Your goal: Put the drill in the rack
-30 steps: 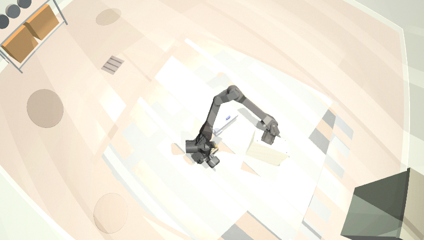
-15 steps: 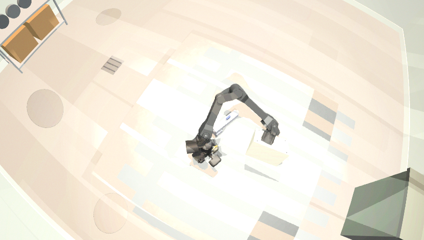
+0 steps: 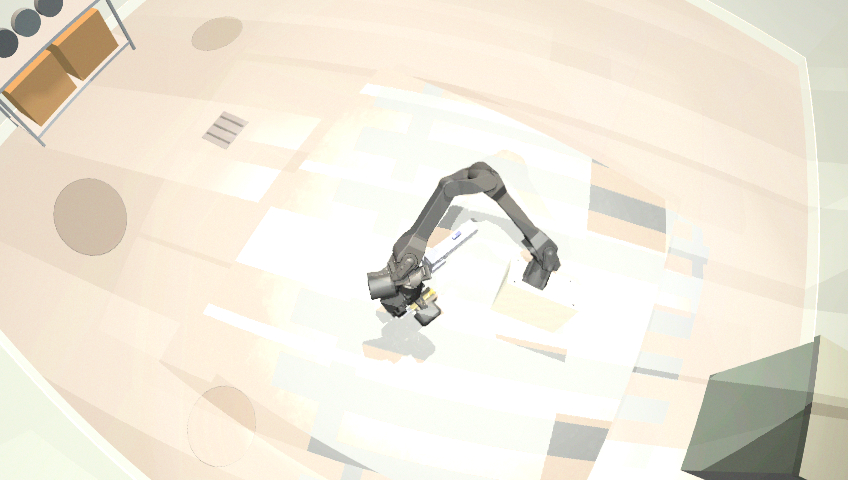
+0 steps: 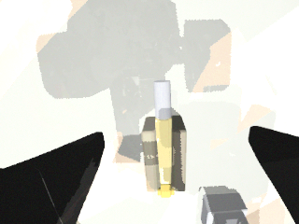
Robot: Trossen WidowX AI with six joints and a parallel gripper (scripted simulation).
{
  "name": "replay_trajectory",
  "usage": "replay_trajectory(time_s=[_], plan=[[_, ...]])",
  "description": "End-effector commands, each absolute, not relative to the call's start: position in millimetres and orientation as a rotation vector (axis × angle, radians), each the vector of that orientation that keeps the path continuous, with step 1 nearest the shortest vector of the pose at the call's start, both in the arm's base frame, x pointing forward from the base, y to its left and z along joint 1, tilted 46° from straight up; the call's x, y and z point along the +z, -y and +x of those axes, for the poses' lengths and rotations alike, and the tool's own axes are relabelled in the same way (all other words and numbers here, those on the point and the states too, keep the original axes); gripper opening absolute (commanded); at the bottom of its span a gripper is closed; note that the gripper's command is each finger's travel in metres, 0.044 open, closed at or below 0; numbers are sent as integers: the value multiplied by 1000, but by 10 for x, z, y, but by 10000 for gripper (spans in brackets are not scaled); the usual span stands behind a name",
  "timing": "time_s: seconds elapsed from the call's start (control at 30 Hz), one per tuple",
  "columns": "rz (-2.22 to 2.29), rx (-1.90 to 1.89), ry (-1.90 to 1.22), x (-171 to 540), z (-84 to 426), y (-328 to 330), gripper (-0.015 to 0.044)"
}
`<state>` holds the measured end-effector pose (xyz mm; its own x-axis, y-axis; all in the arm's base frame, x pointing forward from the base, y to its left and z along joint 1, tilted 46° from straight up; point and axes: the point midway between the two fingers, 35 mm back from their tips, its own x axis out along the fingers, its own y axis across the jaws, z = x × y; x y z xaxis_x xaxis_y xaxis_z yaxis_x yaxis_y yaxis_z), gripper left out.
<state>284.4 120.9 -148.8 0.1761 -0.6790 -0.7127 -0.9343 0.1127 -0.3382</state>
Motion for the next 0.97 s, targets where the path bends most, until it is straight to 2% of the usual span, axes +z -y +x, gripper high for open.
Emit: replay_trajectory(time_s=[0.0,0.47,0.93], plan=[[-1540,378,-1522,-1222,3179,-1240,440],[-1261,272,-1276,312,4287,-871,440],[-1068,55,-986,2032,4571,-62,440]])
